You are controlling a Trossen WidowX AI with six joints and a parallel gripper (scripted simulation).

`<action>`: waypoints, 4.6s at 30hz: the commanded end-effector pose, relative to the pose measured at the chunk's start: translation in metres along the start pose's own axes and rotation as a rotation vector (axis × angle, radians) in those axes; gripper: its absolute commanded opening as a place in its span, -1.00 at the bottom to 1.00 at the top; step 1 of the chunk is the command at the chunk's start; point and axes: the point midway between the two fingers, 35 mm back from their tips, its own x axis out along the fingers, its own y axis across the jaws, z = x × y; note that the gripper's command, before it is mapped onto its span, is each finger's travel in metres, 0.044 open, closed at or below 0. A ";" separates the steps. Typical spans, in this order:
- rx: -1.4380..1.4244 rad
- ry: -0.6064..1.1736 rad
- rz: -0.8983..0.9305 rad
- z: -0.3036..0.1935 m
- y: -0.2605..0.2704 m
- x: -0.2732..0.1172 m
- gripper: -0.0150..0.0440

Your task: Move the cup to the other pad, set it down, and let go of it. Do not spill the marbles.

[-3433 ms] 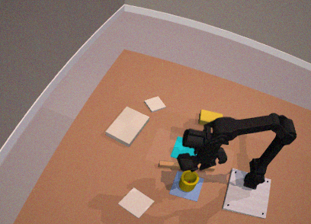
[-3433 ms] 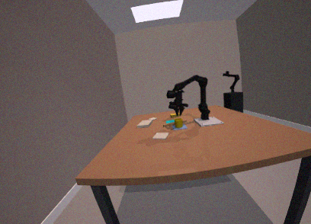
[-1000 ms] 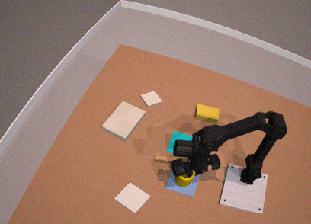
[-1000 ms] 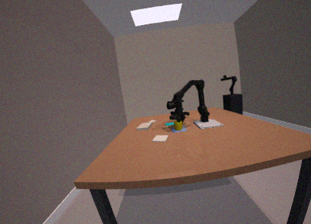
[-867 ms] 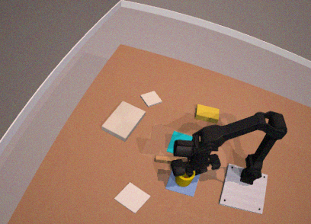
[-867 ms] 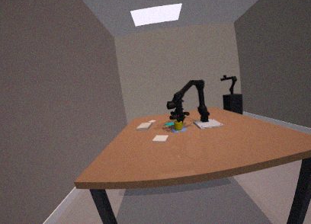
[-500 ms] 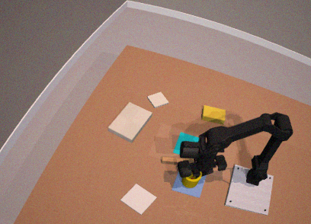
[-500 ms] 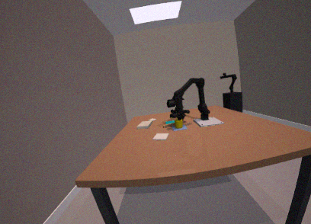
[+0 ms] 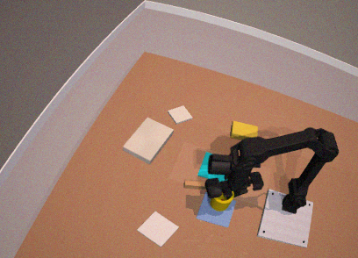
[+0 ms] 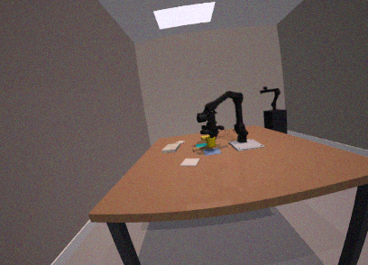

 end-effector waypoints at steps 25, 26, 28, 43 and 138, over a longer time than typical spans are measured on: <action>0.000 0.000 0.003 0.007 -0.002 -0.007 -0.49; 0.000 0.000 0.003 0.008 -0.002 -0.007 -0.49; 0.000 0.000 0.003 0.012 -0.003 -0.007 -0.49; -0.002 -0.001 0.004 0.041 -0.011 -0.008 -0.49; -0.002 -0.012 0.001 0.179 -0.049 0.023 -0.49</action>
